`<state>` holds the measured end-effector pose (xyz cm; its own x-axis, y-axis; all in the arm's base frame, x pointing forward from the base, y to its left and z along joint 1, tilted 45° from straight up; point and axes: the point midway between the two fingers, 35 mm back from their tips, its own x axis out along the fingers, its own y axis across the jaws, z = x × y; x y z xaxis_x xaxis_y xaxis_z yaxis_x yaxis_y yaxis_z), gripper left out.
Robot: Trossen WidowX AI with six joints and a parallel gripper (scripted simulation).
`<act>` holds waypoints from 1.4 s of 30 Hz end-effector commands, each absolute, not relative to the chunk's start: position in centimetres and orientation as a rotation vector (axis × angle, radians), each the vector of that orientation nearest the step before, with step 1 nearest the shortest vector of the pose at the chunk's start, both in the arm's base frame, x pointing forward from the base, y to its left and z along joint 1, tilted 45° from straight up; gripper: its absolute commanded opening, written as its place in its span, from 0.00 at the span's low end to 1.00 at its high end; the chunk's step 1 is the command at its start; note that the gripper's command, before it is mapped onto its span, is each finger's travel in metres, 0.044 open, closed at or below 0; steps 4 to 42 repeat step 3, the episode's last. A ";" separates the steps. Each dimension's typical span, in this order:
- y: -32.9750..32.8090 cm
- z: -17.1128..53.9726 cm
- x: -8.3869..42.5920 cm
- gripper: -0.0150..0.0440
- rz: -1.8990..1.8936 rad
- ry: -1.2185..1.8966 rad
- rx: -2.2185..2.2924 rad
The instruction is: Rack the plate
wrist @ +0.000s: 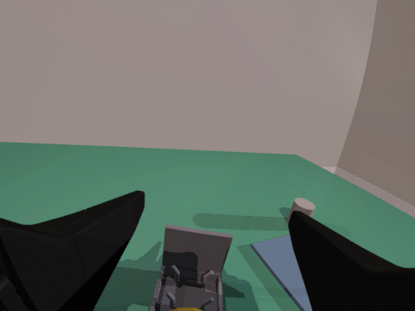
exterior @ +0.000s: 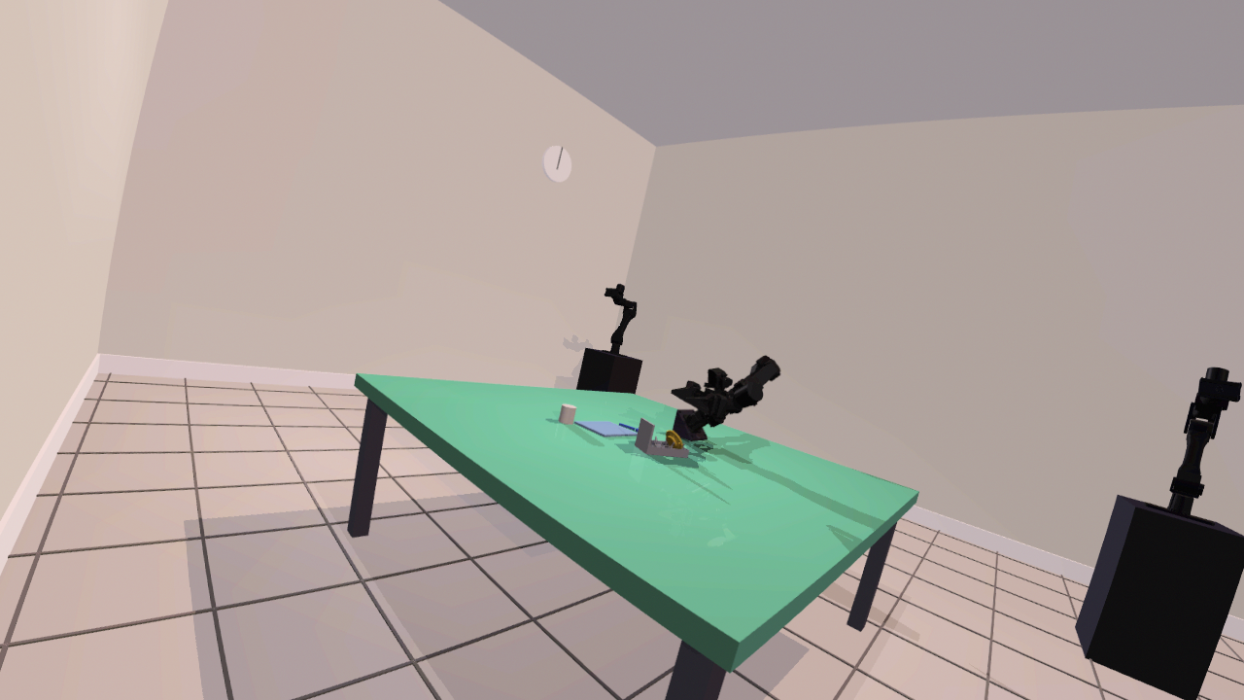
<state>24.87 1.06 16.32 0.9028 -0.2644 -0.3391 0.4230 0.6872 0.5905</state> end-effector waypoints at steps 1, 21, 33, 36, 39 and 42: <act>0.4 15.9 25.3 0.93 -0.408 0.315 0.622; 0.0 15.6 25.5 0.93 -0.419 0.362 0.574; 0.0 15.6 25.5 0.93 -0.419 0.362 0.574; 0.0 15.6 25.5 0.93 -0.419 0.362 0.574; 0.0 15.6 25.5 0.93 -0.419 0.362 0.574; 0.0 15.6 25.5 0.93 -0.419 0.362 0.574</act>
